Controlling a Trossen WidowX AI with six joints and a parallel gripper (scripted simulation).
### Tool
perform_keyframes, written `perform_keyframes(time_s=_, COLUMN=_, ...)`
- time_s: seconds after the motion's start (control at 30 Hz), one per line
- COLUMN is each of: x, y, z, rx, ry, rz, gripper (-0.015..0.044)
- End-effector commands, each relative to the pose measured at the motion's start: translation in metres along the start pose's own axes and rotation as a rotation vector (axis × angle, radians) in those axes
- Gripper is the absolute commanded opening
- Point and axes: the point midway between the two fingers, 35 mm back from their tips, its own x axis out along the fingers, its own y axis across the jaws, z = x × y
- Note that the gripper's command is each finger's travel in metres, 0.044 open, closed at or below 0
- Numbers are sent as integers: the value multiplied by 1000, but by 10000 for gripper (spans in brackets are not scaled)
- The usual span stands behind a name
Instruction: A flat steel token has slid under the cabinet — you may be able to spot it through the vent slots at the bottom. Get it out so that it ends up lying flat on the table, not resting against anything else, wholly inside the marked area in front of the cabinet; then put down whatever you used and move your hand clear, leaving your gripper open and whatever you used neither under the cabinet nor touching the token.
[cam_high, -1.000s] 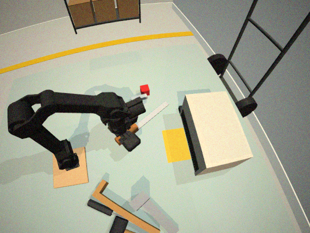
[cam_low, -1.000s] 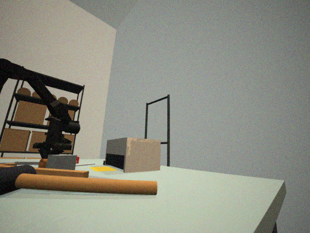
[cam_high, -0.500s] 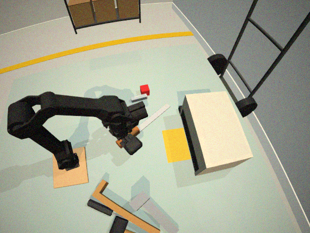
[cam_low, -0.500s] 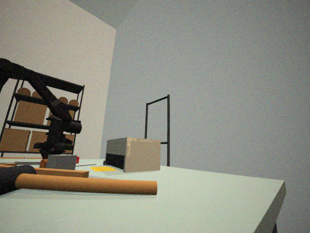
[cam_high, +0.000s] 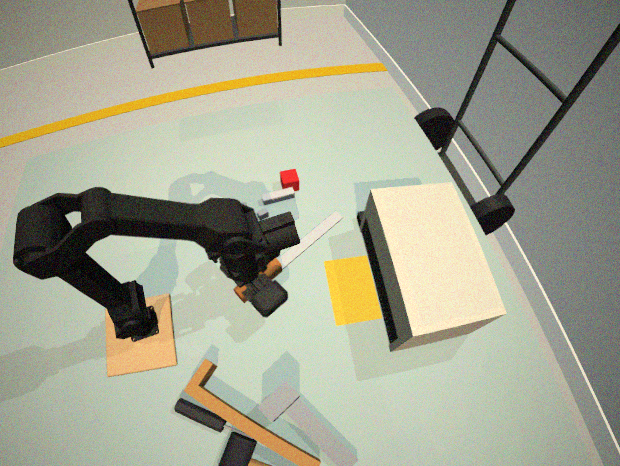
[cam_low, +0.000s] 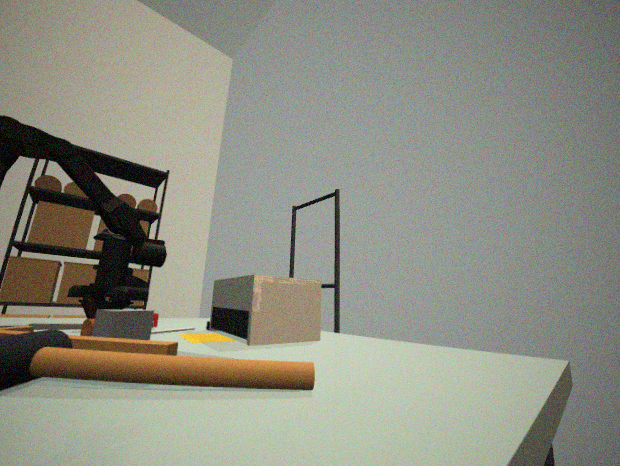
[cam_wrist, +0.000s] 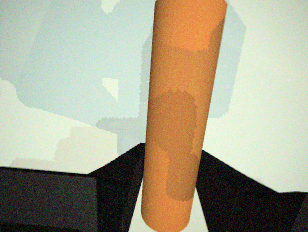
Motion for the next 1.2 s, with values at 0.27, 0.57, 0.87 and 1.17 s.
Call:
perform_keyframes(time_s=0.27, x=-1, y=-12, z=-4, rx=-1, ry=-4, rz=-1, gripper=0)
perform_keyframes(time_s=0.57, x=-1, y=-20, z=-7, rx=-2, ry=-3, rz=-2, gripper=0)
perform_keyframes(time_s=0.87, x=-1, y=-28, z=-11, rx=-2, ry=-3, rz=-3, gripper=0)
perform_keyframes(time_s=1.17, x=-1, y=-36, z=-15, rx=-2, ry=-3, rz=-3, gripper=0)
